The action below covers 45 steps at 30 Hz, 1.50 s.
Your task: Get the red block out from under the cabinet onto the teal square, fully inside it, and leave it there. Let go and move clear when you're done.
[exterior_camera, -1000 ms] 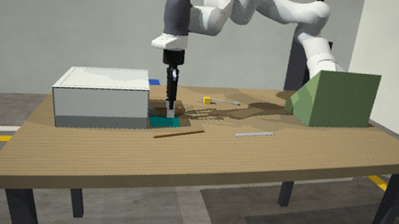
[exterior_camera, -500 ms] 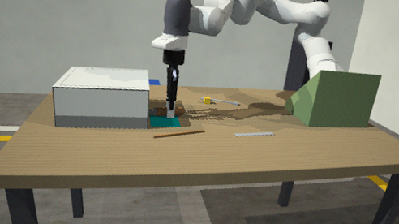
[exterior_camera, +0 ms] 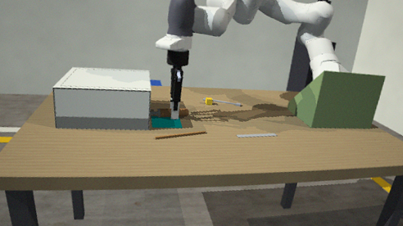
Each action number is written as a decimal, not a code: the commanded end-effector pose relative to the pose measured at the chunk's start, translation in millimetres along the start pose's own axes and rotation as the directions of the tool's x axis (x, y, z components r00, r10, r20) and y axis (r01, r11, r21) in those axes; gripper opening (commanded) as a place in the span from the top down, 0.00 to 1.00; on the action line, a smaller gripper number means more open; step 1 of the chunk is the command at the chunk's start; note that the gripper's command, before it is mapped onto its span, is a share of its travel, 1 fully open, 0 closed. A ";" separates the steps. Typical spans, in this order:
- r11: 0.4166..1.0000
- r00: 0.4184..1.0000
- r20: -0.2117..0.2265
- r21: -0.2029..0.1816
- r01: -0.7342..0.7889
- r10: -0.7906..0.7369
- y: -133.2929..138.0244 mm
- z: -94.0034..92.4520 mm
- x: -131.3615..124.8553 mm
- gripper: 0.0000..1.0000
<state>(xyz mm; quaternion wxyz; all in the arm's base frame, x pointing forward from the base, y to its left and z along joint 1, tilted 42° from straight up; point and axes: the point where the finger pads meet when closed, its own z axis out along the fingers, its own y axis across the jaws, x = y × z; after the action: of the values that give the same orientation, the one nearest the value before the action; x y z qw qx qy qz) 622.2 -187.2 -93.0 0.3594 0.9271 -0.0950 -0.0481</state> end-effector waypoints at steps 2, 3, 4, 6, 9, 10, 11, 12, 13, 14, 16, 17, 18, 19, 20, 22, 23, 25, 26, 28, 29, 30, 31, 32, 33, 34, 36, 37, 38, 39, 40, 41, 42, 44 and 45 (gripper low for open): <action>1.000 1.000 -0.006 0.003 -0.009 0.009 0.3 -2.0 -0.9 1.00; 1.000 1.000 -0.006 0.003 -0.009 0.009 0.2 -2.0 -2.0 1.00; 1.000 1.000 -0.006 0.003 -0.009 0.010 0.2 -2.0 -3.1 1.00; 1.000 1.000 -0.006 0.003 -0.010 0.010 0.2 -2.0 -5.4 1.00; 1.000 1.000 -0.006 0.003 -0.010 0.010 0.1 -2.0 -9.4 1.00; 1.000 1.000 -0.006 0.003 -0.010 0.010 0.1 -2.0 -10.8 1.00; 1.000 1.000 -0.006 0.003 -0.010 0.010 0.0 -2.0 -12.3 1.00; 1.000 1.000 -0.006 0.003 -0.010 0.010 0.0 -1.9 -13.8 1.00; 1.000 1.000 -0.006 0.003 -0.010 0.010 0.0 -1.9 -15.5 1.00; 1.000 1.000 -0.006 0.003 -0.010 0.010 0.0 -1.9 -17.1 1.00; 1.000 1.000 -0.006 0.003 -0.010 0.010 0.0 -1.9 -17.1 1.00; 1.000 1.000 -0.006 0.003 -0.010 0.010 -0.1 -1.9 -18.9 1.00; 1.000 1.000 -0.006 0.003 -0.010 0.010 -0.1 -1.9 -20.7 1.00; 1.000 1.000 -0.006 0.003 -0.010 0.010 -0.1 -1.9 -22.5 1.00; 1.000 1.000 -0.006 0.003 -0.011 0.011 -0.2 -1.9 -24.4 1.00; 1.000 1.000 -0.006 0.003 -0.011 0.011 -0.3 -1.9 -28.4 1.00; 1.000 1.000 -0.006 0.003 -0.011 0.011 -0.3 -1.8 -30.5 1.00; 1.000 1.000 -0.006 0.003 -0.011 0.011 -0.4 -1.8 -34.8 1.00; 1.000 1.000 -0.006 0.003 -0.011 0.011 -0.4 -1.8 -37.1 1.00; 1.000 1.000 -0.006 0.003 -0.011 0.011 -0.5 -1.8 -41.8 1.00; 1.000 1.000 -0.006 0.003 -0.012 0.012 -0.5 -1.8 -44.2 1.00; 1.000 1.000 -0.006 0.003 -0.012 0.012 -0.6 -1.7 -46.7 1.00; 1.000 1.000 -0.006 0.003 -0.012 0.012 -0.6 -1.7 -49.2 1.00; 1.000 1.000 -0.006 0.003 -0.012 0.012 -0.6 -1.7 -49.2 1.00; 1.000 1.000 -0.006 0.003 -0.012 0.012 -0.6 -1.7 -49.2 1.00; 1.000 1.000 -0.006 0.003 -0.012 0.012 -0.7 -1.7 -51.8 1.00; 1.000 1.000 -0.006 0.003 -0.012 0.012 -0.8 -1.7 -57.1 1.00; 1.000 1.000 -0.006 0.003 -0.012 0.012 -0.8 -1.7 -59.8 1.00; 1.000 1.000 -0.006 0.003 -0.012 0.012 -0.9 -1.6 -62.6 1.00; 1.000 1.000 -0.006 0.003 -0.013 0.013 -0.9 -1.6 -65.4 1.00; 1.000 1.000 -0.006 0.003 -0.013 0.013 -1.0 -1.6 -68.2 1.00; 1.000 1.000 -0.006 0.003 -0.013 0.013 -1.1 -1.6 -71.1 1.00; 1.000 1.000 -0.006 0.003 -0.013 0.013 -1.1 -1.6 -74.1 1.00; 1.000 1.000 -0.006 0.003 -0.013 0.013 -1.2 -1.5 -80.0 1.00; 1.000 1.000 -0.006 0.003 -0.013 0.014 -1.3 -1.5 -83.1 1.00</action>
<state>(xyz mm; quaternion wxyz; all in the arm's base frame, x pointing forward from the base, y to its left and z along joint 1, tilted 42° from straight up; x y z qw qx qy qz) 545.1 -171.1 -91.6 0.3604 0.9272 -0.0871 -0.0537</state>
